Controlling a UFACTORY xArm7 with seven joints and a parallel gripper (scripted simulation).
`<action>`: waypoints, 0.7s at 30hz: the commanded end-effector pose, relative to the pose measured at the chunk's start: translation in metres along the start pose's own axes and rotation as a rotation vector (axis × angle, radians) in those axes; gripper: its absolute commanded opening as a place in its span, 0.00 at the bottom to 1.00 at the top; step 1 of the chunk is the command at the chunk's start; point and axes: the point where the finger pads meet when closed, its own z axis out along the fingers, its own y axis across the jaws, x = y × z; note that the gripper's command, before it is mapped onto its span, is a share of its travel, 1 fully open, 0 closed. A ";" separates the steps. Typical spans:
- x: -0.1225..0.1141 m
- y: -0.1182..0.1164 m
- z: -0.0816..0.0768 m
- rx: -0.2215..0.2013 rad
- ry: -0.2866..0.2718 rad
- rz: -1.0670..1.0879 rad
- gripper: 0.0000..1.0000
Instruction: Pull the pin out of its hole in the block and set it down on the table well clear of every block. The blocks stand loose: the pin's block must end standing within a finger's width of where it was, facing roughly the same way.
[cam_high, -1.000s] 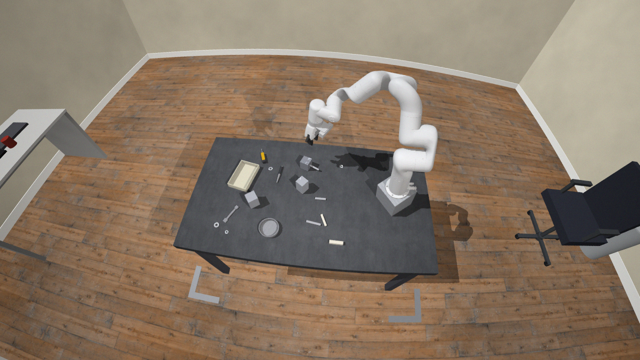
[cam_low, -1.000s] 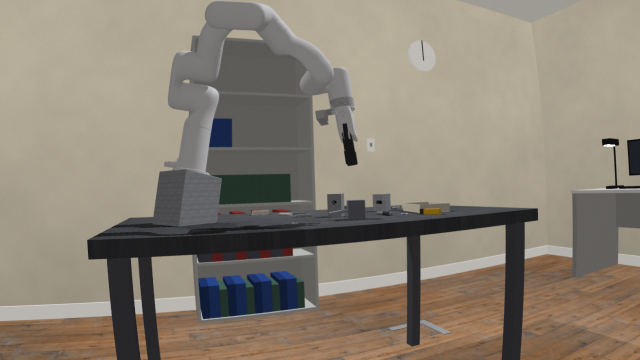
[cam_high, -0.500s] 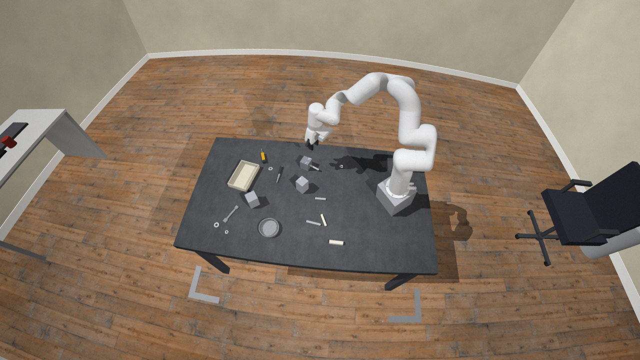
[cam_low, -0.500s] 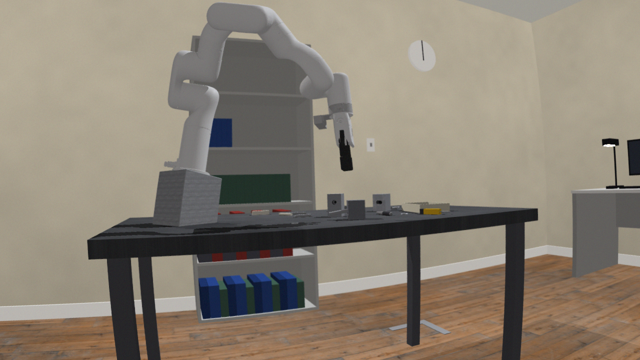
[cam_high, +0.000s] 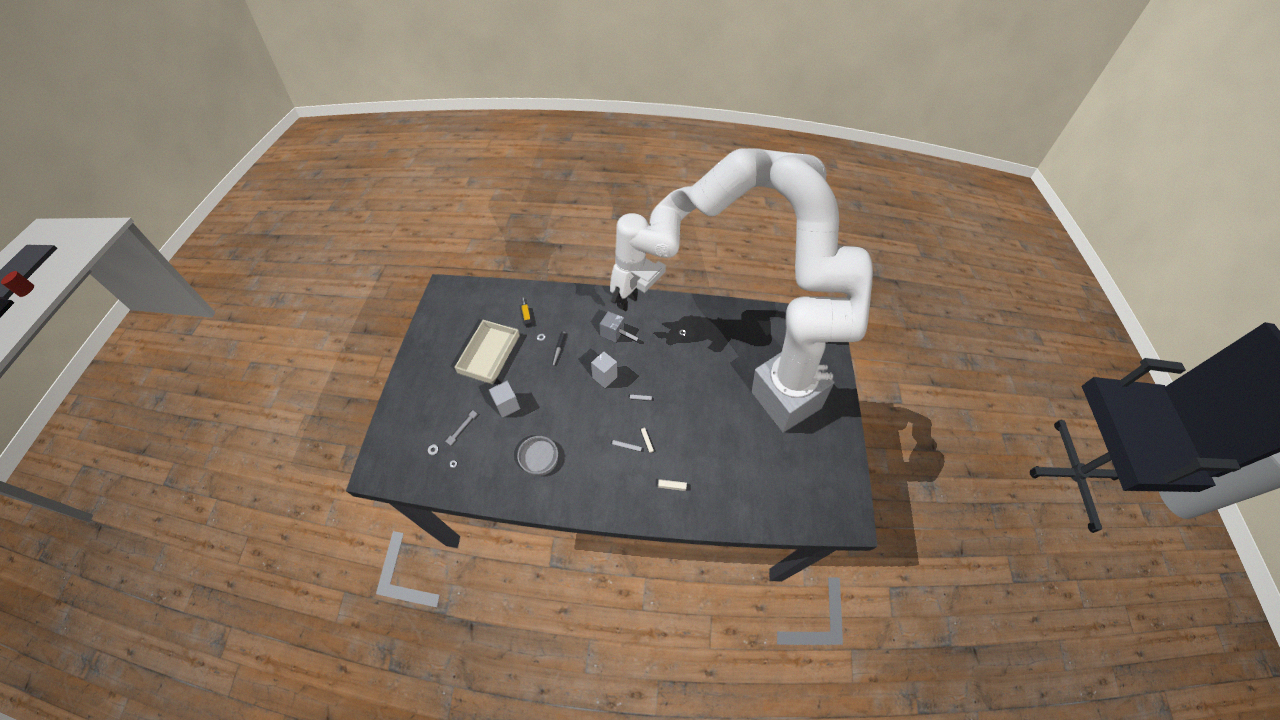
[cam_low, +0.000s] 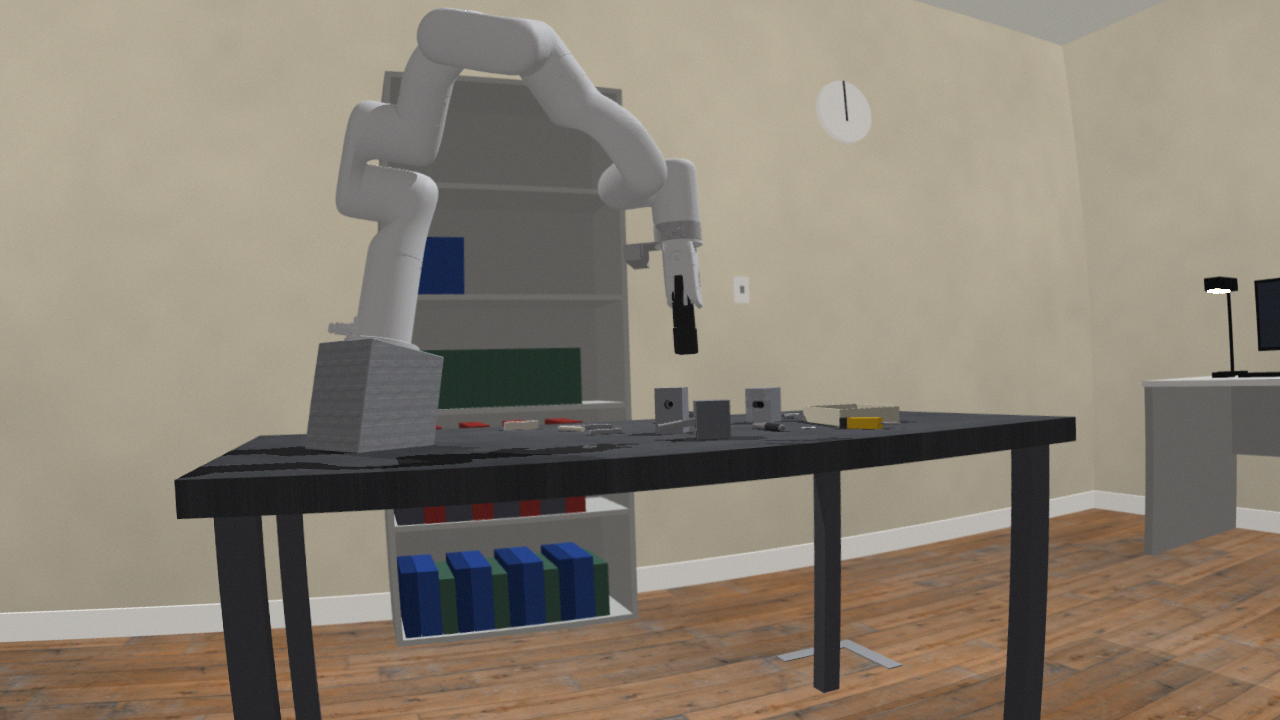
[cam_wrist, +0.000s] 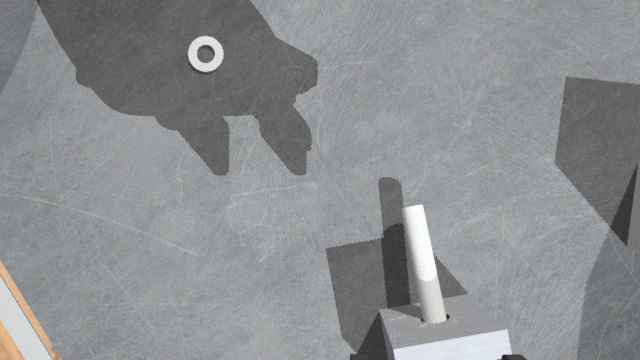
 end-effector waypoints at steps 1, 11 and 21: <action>0.002 0.004 0.005 -0.008 0.006 -0.001 0.43; 0.004 0.006 0.007 -0.012 0.010 -0.002 0.43; 0.016 0.017 0.029 -0.035 0.038 -0.011 0.43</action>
